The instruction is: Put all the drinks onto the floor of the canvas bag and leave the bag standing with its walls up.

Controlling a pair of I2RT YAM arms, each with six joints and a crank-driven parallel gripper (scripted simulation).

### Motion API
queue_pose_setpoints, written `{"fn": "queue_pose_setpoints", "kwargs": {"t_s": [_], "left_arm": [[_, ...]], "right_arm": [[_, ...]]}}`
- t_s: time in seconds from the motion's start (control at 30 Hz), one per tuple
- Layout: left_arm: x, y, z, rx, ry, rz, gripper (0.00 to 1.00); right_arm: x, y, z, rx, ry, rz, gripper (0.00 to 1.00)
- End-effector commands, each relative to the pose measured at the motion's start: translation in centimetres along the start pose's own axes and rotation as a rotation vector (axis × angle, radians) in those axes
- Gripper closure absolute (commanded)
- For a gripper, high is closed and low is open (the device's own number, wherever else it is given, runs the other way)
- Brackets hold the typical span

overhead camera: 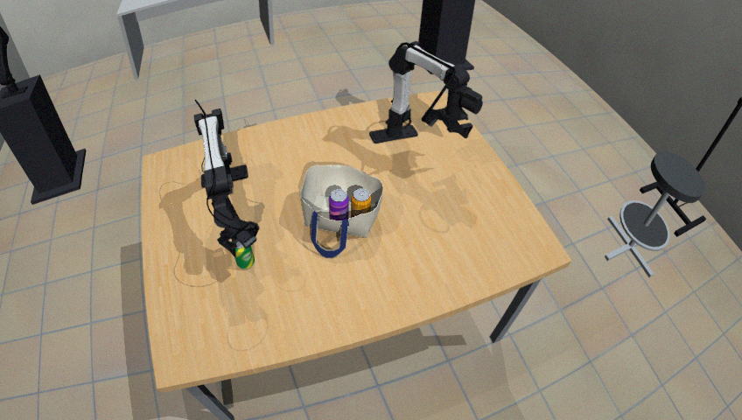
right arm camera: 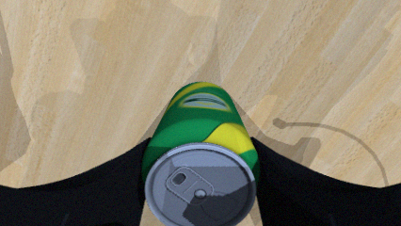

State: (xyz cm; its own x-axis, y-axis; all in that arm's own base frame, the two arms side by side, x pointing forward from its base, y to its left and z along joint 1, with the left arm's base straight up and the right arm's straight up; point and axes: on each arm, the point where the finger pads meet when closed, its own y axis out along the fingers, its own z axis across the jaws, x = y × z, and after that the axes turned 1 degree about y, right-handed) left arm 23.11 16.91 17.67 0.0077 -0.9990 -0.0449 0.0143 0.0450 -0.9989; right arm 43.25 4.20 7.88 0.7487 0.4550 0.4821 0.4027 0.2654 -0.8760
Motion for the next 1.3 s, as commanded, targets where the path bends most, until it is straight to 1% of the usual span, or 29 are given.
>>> {"fn": "queue_pose_setpoints", "kwargs": {"t_s": [0.0,0.07,0.1,0.2,0.53,0.57,0.63,0.67,0.7,0.73,0.8,0.87,0.9,1.07,1.1,1.13,1.2,1.23,1.27], "left_arm": [[-0.2,-1.4,0.8,0.041,0.002,0.024,0.09],[-0.2,-1.4,0.8,0.041,0.002,0.024,0.09],[-0.3,-1.6,0.9,0.047,0.002,0.029,0.09],[-0.3,-1.6,0.9,0.047,0.002,0.029,0.09],[-0.3,-1.6,0.9,0.047,0.002,0.029,0.09],[-0.3,-1.6,0.9,0.047,0.002,0.029,0.09],[-0.3,-1.6,0.9,0.047,0.002,0.029,0.09],[-0.4,-1.8,1.0,0.052,0.002,0.033,0.09],[-0.4,-1.8,1.0,0.052,0.002,0.033,0.09],[-0.4,-1.8,1.0,0.052,0.002,0.033,0.09],[-0.4,-1.8,1.0,0.052,0.002,0.033,0.09],[-0.4,-1.8,1.0,0.052,0.002,0.033,0.09],[-0.4,-1.8,1.0,0.052,0.002,0.033,0.09],[-0.4,-1.8,1.0,0.052,0.002,0.033,0.09],[-0.4,-1.8,1.0,0.052,0.002,0.033,0.09],[-0.4,-1.8,1.0,0.052,0.002,0.033,0.09],[-0.4,-1.8,1.0,0.052,0.002,0.033,0.09],[-0.4,-2.0,1.1,0.058,0.002,0.038,0.09],[-0.4,-2.0,1.1,0.058,0.002,0.038,0.09]], "right_arm": [[3.5,-3.6,-1.1,-0.055,-0.009,-0.102,0.26],[3.5,-3.6,-1.1,-0.055,-0.009,-0.102,0.26],[2.9,-4.2,-0.5,-0.030,-0.014,-0.063,0.26],[4.1,-5.3,-0.9,-0.047,-0.005,-0.096,0.26],[5.5,-8.2,-0.6,-0.046,-0.027,-0.107,0.26],[6.7,-8.2,-1.2,-0.070,-0.040,-0.152,0.26],[6.7,-8.2,-1.2,-0.070,-0.040,-0.152,0.26],[5.6,-8.5,-0.5,-0.045,-0.026,-0.100,0.26],[5.7,-8.9,-0.5,-0.043,-0.015,-0.105,0.26],[6.8,-8.7,-1.1,-0.066,-0.024,-0.153,0.26],[6.9,-8.6,-1.2,-0.069,-0.036,-0.157,0.26],[8.0,-8.8,-1.8,-0.094,-0.050,-0.205,0.26],[8.1,-8.8,-1.8,-0.096,-0.052,-0.210,0.26],[7.9,-8.6,-1.6,-0.093,-0.057,-0.211,0.26],[5.9,-7.0,-1.0,-0.067,-0.040,-0.159,0.26],[7.0,-7.9,-1.3,-0.080,-0.047,-0.186,0.26],[7.0,-7.9,-1.3,-0.080,-0.047,-0.186,0.26],[5.9,-7.0,-1.1,-0.072,-0.039,-0.161,0.26],[5.8,-7.0,-1.0,-0.068,-0.040,-0.164,0.26]]}}
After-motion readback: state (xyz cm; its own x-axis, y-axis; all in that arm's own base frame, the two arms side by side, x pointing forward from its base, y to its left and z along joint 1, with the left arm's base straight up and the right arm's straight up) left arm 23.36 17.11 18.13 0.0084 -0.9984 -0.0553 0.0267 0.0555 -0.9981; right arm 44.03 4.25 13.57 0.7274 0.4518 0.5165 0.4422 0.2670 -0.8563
